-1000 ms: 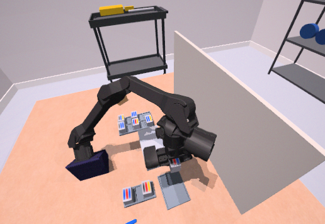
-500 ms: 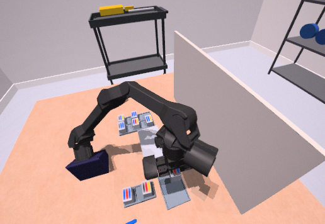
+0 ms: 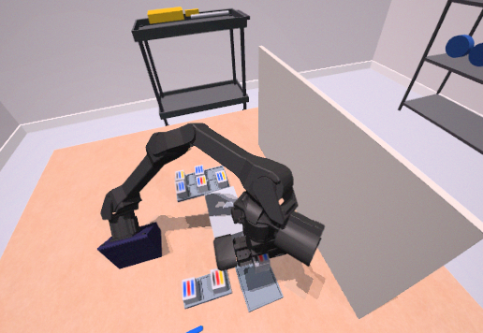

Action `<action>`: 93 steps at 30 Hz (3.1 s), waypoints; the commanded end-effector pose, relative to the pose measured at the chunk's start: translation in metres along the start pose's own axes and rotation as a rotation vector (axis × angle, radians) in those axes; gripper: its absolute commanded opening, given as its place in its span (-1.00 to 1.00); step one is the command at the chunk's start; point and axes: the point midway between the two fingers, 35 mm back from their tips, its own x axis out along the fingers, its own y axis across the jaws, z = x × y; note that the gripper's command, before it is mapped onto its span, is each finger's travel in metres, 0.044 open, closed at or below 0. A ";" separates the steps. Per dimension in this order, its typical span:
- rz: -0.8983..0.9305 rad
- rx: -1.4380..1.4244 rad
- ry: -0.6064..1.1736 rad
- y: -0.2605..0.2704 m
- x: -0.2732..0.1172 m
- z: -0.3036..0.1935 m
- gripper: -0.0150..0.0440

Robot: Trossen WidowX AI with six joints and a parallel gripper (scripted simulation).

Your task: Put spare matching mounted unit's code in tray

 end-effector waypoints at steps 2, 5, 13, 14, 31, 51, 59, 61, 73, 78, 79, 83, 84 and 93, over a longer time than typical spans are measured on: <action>-0.004 0.007 -0.003 0.000 0.004 -0.001 -0.49; -0.005 0.007 -0.002 -0.001 0.007 -0.001 -0.49; -0.005 0.007 -0.002 -0.002 0.014 -0.002 -0.49; -0.005 0.007 -0.002 -0.002 0.014 -0.002 -0.49; -0.005 0.007 -0.002 -0.004 0.029 -0.002 -0.49; -0.006 0.007 -0.002 -0.005 0.046 -0.003 -0.49; -0.006 0.007 -0.002 -0.005 0.053 -0.003 -0.49; -0.006 0.007 -0.002 -0.005 0.054 -0.003 -0.49; -0.006 0.007 -0.003 -0.005 0.064 -0.002 -0.49; -0.006 0.006 -0.003 -0.005 0.069 -0.002 -0.49; -0.006 0.006 -0.003 -0.005 0.069 -0.002 -0.49; -0.006 0.006 -0.003 -0.005 0.073 -0.002 -0.49; -0.006 0.006 -0.003 -0.005 0.074 -0.002 -0.49; -0.006 0.006 -0.004 -0.005 0.081 -0.002 -0.49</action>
